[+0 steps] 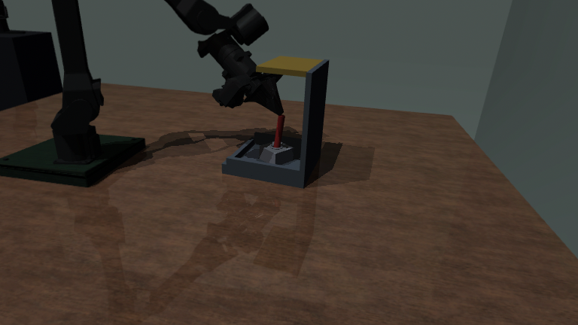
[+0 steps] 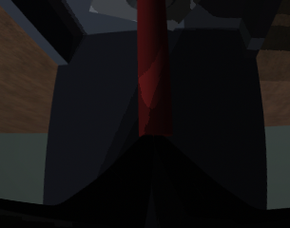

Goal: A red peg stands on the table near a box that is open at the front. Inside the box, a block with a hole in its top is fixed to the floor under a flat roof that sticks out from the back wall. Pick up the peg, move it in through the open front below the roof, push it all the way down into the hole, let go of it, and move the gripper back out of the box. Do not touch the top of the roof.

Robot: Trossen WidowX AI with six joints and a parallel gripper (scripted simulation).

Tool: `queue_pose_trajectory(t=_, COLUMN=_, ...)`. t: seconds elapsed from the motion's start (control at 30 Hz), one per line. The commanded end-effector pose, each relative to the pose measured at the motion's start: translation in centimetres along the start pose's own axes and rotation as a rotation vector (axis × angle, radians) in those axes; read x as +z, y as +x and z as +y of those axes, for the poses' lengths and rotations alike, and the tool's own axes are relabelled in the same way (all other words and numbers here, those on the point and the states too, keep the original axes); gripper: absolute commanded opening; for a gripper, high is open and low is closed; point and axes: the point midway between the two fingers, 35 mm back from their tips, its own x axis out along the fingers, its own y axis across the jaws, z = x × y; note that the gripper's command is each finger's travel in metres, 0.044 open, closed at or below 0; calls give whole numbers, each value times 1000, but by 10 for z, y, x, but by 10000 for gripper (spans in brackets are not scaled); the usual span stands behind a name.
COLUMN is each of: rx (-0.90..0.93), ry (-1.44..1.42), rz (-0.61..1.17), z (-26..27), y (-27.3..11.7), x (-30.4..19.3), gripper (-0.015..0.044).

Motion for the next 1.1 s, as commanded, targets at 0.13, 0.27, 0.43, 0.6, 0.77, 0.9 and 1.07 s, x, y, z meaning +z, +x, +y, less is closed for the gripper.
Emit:
queue_pose_trajectory(t=0.13, rx=11, ry=-2, rz=-7, z=3, y=10, x=14, gripper=0)
queue_pose_trajectory(t=0.27, rx=12, ry=-2, rz=-6, z=3, y=12, x=17, gripper=0)
queue_pose_trajectory(t=0.43, rx=12, ry=-2, rz=-6, z=3, y=14, x=19, gripper=0)
queue_pose_trajectory(t=0.6, rx=12, ry=-2, rz=-6, z=3, y=15, x=20, gripper=0)
queue_pose_trajectory(t=0.77, rx=12, ry=-2, rz=-6, z=3, y=15, x=21, gripper=0)
queue_pose_trajectory(t=0.9, rx=12, ry=-2, rz=-6, z=3, y=15, x=21, gripper=0)
queue_pose_trajectory(t=1.07, rx=12, ry=-2, rz=-6, z=3, y=15, x=21, gripper=0)
